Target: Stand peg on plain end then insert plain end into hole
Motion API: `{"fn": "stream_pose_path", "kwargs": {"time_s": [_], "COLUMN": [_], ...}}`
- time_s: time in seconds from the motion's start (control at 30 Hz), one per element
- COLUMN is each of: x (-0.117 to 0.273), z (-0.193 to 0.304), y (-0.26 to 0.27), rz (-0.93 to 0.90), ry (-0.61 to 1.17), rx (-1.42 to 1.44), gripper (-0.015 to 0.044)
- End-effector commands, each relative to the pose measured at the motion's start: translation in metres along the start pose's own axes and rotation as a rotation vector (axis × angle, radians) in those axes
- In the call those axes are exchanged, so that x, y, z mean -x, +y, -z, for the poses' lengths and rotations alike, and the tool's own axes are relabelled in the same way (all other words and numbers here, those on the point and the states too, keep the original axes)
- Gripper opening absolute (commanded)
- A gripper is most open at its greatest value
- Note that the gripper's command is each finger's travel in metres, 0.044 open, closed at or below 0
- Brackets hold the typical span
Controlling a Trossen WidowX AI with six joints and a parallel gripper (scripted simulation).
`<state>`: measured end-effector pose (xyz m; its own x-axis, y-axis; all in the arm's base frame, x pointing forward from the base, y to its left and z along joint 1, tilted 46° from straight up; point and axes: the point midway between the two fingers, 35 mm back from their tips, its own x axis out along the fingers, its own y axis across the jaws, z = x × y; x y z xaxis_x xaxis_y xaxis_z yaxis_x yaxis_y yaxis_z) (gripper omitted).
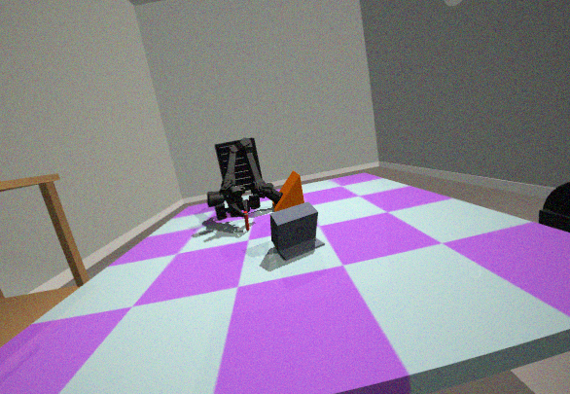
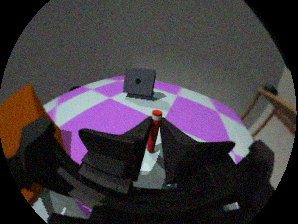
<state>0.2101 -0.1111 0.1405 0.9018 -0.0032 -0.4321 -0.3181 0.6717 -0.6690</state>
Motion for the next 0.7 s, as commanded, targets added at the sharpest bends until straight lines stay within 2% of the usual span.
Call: {"fn": "stream_pose_path", "kwargs": {"time_s": [0.0,0.2,0.67], "x": [0.0017,0.0051,0.0046], "z": [0.0017,0.0039,0.008], "y": [0.0006,0.0008,0.0007], "rz": [-0.003,-0.003,-0.002], "ry": [-0.034,-0.085,-0.059], "rx": [-0.001,0.0,-0.006], "gripper": [0.0049,0.0049,0.0049]}}
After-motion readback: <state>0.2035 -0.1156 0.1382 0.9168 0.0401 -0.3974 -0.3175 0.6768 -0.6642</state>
